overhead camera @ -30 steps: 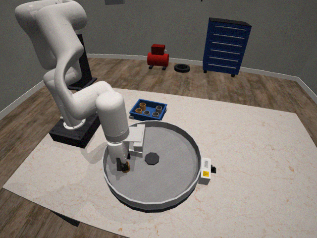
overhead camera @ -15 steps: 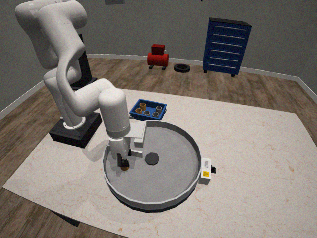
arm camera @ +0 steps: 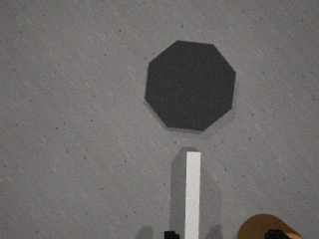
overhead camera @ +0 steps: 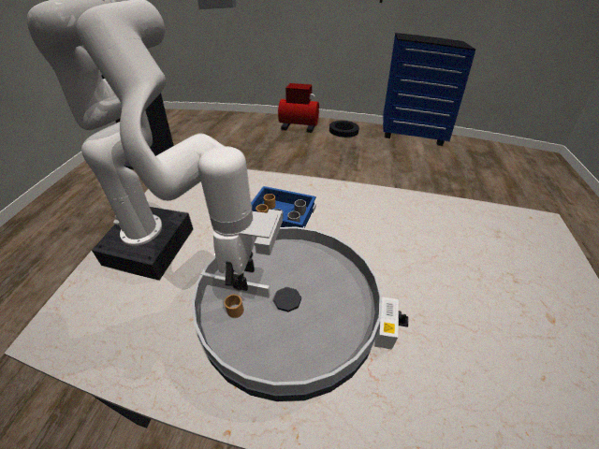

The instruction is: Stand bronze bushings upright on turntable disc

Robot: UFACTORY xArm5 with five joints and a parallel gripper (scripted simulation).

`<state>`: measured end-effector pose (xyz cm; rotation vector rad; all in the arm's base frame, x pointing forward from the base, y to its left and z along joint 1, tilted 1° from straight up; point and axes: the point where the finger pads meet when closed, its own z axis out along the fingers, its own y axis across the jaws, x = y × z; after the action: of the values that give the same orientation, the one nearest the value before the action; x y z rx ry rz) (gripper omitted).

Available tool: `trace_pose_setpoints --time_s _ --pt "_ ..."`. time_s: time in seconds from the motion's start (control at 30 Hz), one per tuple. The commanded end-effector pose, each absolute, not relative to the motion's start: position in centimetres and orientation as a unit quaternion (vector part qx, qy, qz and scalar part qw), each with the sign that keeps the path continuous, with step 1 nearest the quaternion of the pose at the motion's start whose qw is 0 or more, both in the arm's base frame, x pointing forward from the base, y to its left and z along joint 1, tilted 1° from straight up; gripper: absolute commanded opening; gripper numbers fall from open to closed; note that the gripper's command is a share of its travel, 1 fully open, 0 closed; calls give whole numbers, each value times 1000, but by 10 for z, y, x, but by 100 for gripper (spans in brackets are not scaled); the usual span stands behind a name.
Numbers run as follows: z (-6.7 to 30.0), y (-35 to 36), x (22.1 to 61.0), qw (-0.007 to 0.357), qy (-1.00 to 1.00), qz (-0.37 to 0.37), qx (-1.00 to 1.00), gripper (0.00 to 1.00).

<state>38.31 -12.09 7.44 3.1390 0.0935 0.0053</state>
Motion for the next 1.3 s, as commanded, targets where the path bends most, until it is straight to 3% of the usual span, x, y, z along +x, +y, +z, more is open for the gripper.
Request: trace_pose_setpoints --time_s 0.0,1.27 --pt "76 -84 378 1 -11 6 1000 48" --pt "73 188 329 -3 -292 3 956 48"
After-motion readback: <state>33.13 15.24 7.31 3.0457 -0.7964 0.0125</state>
